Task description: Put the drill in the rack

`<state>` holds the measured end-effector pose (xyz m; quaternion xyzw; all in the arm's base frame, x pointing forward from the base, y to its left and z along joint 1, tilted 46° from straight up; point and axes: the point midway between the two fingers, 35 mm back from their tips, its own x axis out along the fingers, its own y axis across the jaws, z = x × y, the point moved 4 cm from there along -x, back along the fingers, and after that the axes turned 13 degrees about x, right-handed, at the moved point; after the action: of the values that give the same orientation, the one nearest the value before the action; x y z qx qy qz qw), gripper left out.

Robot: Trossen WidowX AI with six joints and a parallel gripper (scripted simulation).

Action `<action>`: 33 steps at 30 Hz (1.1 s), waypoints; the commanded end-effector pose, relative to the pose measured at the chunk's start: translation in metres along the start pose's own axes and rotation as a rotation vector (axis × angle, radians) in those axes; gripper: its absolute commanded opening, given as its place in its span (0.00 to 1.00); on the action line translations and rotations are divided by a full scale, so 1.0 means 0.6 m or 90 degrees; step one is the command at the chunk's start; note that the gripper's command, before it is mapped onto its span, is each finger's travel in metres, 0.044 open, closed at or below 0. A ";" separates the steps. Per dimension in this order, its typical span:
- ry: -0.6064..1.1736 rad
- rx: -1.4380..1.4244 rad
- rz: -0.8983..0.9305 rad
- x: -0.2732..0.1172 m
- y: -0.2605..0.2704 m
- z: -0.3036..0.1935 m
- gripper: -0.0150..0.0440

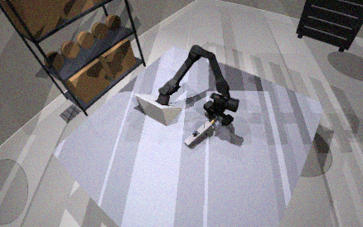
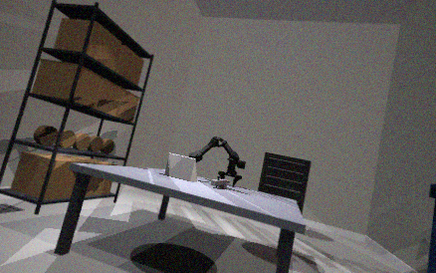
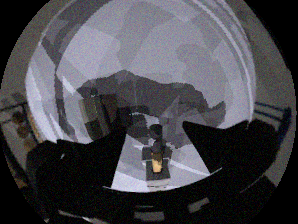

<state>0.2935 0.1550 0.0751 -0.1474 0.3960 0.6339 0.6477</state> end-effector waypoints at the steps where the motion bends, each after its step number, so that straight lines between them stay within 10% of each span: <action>1: -0.001 -0.001 0.001 0.002 0.000 -0.005 1.00; 16: 0.000 -0.001 0.001 0.006 0.000 -0.016 1.00; 33: 0.000 0.000 -0.001 0.004 -0.002 -0.012 0.31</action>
<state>0.2916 0.1518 0.0683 -0.1477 0.3960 0.6338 0.6478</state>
